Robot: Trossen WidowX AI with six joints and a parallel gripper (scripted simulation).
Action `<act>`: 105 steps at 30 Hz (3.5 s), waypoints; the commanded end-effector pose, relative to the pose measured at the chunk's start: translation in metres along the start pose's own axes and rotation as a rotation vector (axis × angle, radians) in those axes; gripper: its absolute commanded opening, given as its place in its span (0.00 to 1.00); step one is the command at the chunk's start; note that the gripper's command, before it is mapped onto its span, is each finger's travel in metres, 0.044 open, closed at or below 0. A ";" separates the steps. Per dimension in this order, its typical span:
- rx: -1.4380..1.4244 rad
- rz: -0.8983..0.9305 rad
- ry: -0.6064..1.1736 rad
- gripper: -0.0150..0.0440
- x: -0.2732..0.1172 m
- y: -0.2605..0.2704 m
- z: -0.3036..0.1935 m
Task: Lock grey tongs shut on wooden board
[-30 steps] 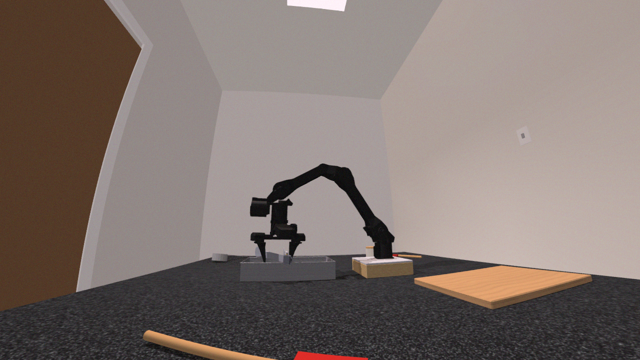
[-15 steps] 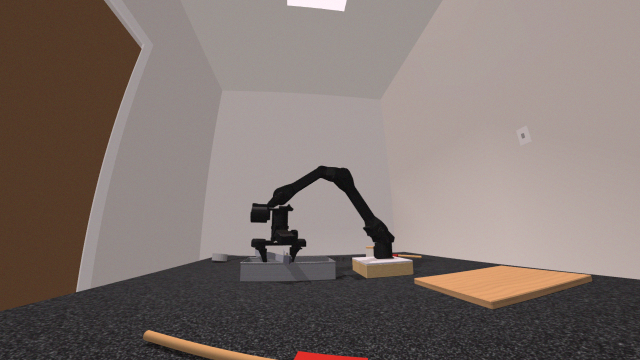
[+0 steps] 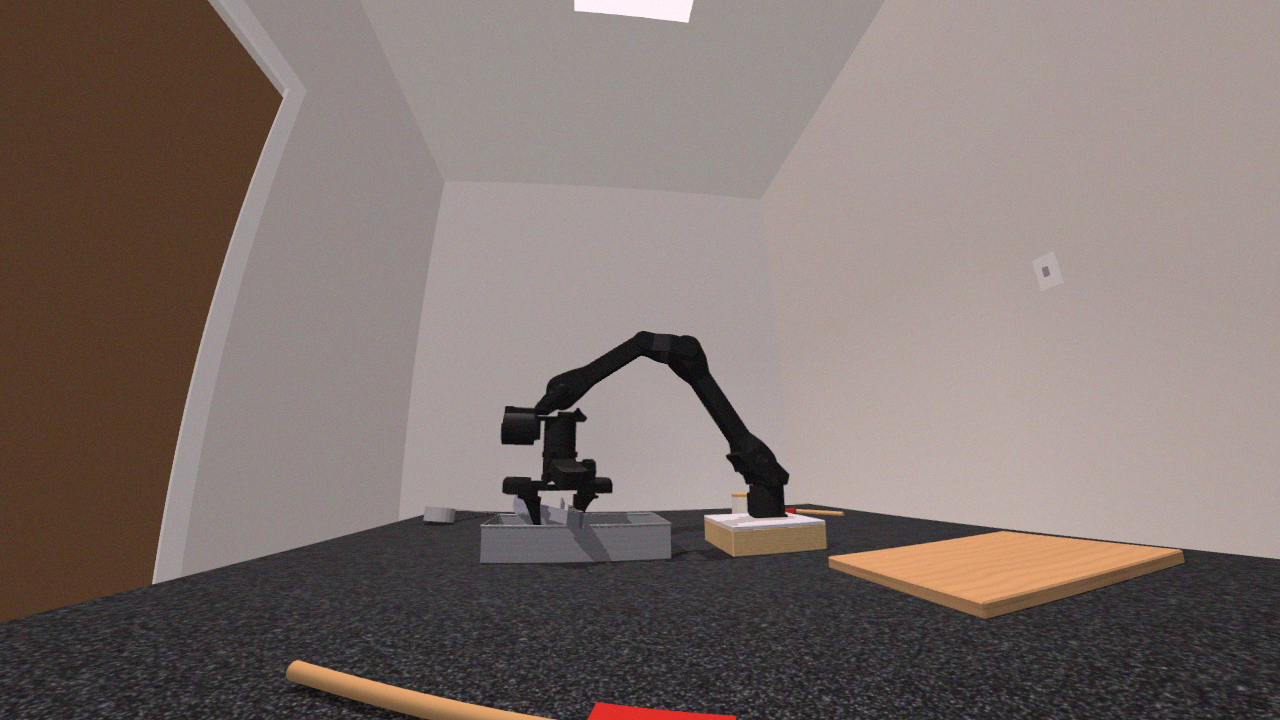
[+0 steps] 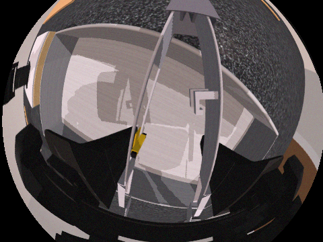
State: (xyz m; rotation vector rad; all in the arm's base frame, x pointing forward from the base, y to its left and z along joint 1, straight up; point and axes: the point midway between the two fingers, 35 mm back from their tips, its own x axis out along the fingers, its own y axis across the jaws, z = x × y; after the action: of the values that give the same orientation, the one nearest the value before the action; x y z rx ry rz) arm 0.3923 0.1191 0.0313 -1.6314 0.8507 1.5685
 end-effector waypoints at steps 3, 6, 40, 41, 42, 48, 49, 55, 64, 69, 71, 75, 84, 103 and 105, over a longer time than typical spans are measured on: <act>0.000 -0.001 0.000 0.71 0.000 0.000 0.000; 0.000 -0.001 0.000 0.67 0.000 0.000 0.000; 0.000 -0.001 0.000 0.26 0.000 0.000 0.000; 0.000 -0.001 0.000 0.21 0.000 0.000 0.000; 0.000 -0.001 0.000 0.17 0.000 0.000 0.000; 0.000 0.000 0.000 0.00 -0.021 -0.004 -0.001; -0.001 0.000 -0.001 0.00 -0.032 -0.006 -0.002; -0.002 0.004 -0.003 0.00 -0.109 -0.005 -0.002; -0.002 0.006 -0.004 0.00 -0.128 -0.001 -0.001; -0.002 0.006 -0.004 0.00 -0.128 -0.001 -0.001; 0.004 0.011 -0.006 0.00 -0.125 -0.002 0.000; 0.037 0.010 -0.008 0.00 -0.125 -0.005 0.016; 0.167 0.010 -0.012 0.00 -0.126 -0.012 0.077; 0.429 0.012 -0.025 0.00 -0.130 0.005 0.206; 0.459 0.013 -0.026 0.00 -0.130 0.009 0.219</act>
State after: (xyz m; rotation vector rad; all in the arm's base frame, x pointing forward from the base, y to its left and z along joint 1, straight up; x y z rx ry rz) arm 0.2747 0.2883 0.1573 -1.3019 1.0946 1.3049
